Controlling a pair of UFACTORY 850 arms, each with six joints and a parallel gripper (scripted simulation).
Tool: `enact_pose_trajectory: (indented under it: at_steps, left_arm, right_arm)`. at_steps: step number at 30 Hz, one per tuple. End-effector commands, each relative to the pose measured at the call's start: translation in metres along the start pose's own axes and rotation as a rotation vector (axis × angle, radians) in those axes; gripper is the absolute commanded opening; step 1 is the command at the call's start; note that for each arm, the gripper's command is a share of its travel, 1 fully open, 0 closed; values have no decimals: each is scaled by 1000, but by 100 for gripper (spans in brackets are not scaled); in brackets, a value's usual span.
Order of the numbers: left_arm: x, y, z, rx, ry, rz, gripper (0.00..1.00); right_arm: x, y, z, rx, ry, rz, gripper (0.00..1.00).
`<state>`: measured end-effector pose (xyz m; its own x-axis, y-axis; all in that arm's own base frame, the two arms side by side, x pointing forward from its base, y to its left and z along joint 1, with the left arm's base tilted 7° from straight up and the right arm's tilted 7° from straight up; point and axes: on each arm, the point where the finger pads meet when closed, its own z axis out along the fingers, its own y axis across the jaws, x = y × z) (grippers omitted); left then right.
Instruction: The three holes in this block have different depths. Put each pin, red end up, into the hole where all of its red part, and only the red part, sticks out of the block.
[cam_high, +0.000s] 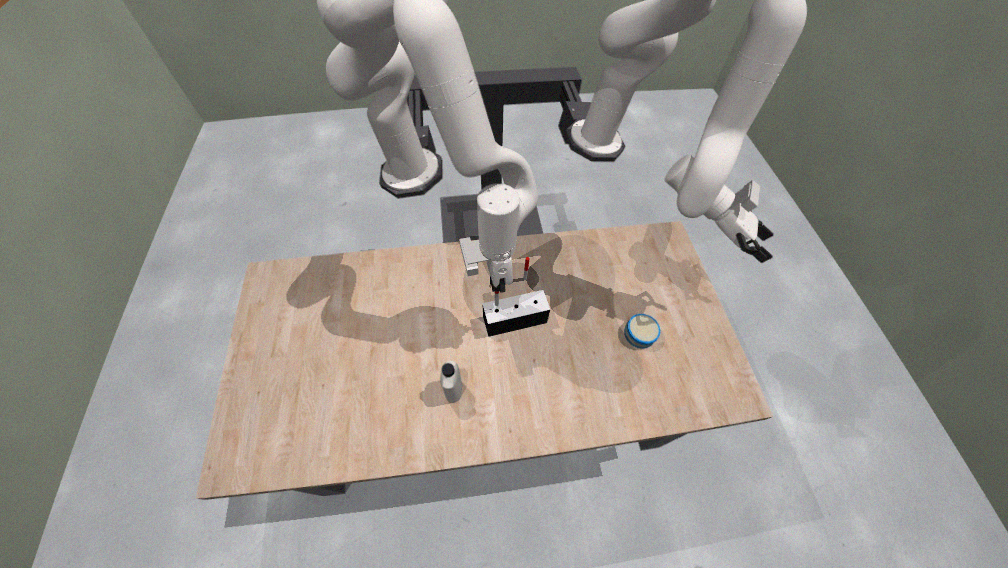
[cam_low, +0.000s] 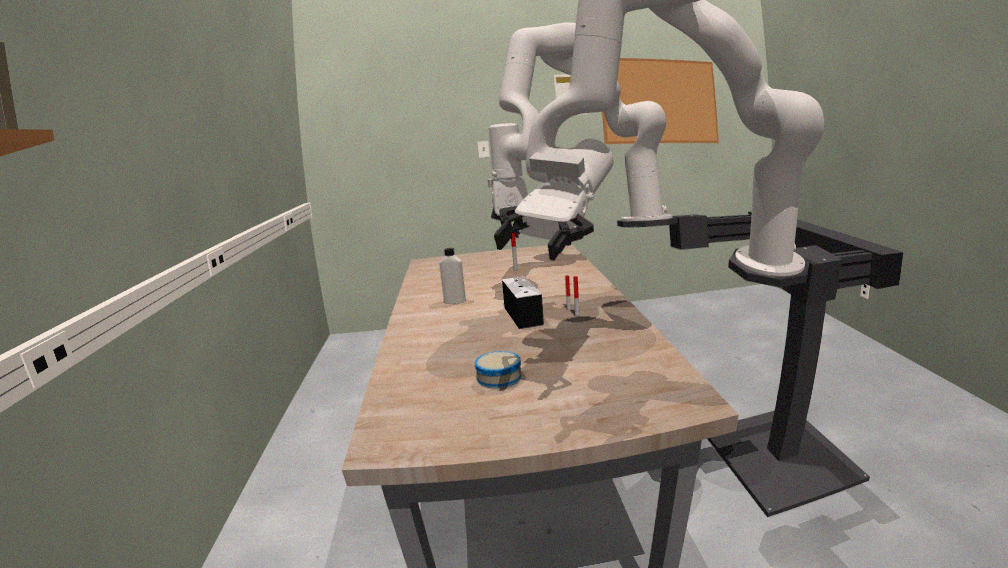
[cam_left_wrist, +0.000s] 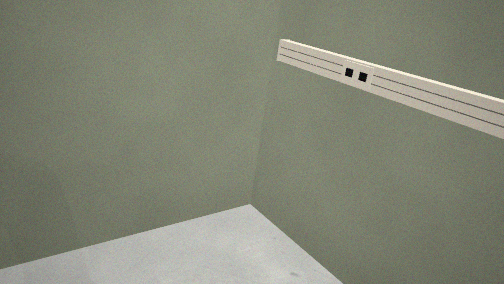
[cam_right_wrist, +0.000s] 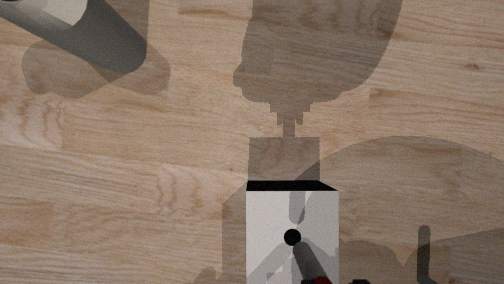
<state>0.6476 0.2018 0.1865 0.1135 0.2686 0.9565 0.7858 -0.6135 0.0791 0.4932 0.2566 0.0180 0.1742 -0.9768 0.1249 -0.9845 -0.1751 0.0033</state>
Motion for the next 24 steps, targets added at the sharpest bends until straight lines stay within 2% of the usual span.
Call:
enact_pose_trajectory:
  at_steps: [1, 4, 24]
  left_arm:
    - [1, 1, 0, -1, 2, -1, 100]
    - [1, 1, 0, -1, 2, -1, 100]
    - [1, 1, 0, -1, 2, -1, 100]
  right_arm:
    - [-1, -1, 9, 2, 0, 0, 0]
    - [0, -1, 20, 2, 0, 0, 0]
    - [-1, -1, 19, 2, 0, 0, 0]
